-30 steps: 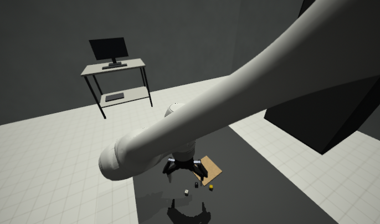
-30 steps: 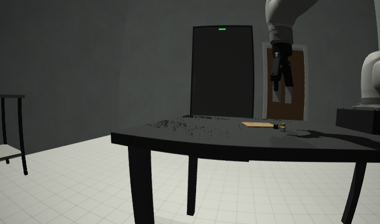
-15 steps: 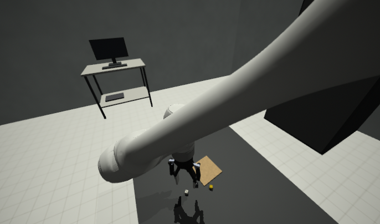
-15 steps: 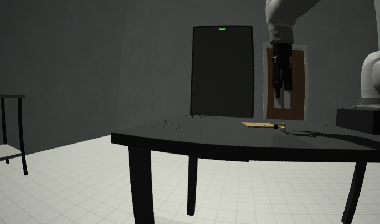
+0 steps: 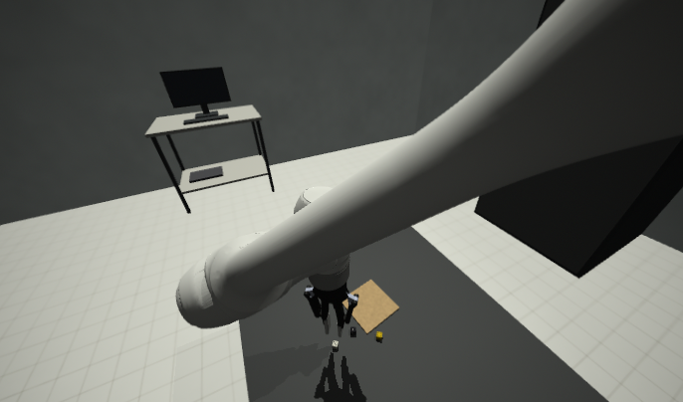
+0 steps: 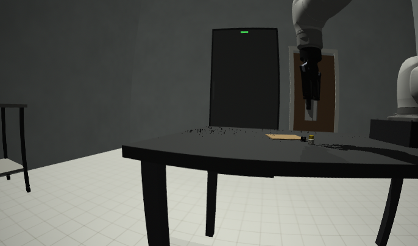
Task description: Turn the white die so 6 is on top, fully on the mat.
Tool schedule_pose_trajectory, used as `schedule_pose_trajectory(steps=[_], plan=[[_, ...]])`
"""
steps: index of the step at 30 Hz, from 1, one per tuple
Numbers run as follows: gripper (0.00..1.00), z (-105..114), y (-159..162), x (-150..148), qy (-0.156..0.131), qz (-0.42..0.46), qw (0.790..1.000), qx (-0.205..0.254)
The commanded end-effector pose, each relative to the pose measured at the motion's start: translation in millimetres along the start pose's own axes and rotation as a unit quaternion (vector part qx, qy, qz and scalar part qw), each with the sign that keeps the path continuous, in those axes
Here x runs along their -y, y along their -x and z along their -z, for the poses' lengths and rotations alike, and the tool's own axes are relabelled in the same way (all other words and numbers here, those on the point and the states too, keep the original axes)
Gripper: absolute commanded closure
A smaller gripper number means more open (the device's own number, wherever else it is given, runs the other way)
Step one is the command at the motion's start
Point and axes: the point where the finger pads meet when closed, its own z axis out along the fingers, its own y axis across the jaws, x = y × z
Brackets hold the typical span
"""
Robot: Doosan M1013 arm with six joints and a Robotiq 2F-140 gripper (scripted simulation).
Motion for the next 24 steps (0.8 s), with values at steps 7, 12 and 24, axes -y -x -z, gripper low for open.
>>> schedule_pose_trajectory(steps=[7,12,24], plan=[[0.81,0.1,0.0,0.0,0.0,0.0,1.0,0.0],[0.81,0.1,0.0,0.0,0.0,0.0,1.0,0.0],[0.81,-3.1,0.0,0.0,0.0,0.0,1.0,0.0]])
